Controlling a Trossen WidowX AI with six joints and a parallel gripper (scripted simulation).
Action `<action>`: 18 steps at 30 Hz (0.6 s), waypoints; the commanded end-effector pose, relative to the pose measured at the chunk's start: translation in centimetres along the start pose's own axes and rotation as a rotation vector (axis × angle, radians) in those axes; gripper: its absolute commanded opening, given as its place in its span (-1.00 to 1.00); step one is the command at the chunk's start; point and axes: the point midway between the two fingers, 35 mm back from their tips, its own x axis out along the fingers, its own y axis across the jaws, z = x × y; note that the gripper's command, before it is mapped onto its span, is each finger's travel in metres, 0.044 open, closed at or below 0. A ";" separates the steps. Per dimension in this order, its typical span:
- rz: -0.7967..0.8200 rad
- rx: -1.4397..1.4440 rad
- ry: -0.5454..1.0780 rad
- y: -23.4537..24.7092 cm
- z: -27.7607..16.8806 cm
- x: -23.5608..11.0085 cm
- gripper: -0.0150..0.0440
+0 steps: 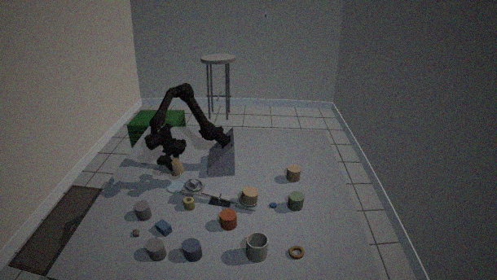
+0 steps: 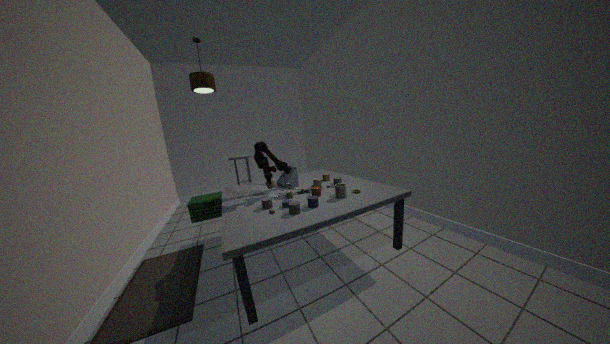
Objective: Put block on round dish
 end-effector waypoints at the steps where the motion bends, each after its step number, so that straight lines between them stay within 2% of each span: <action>1: -0.015 0.001 0.008 0.7 -0.7 0.1 -0.49; 18: -0.039 -0.016 0.081 4.5 -3.7 0.7 -0.49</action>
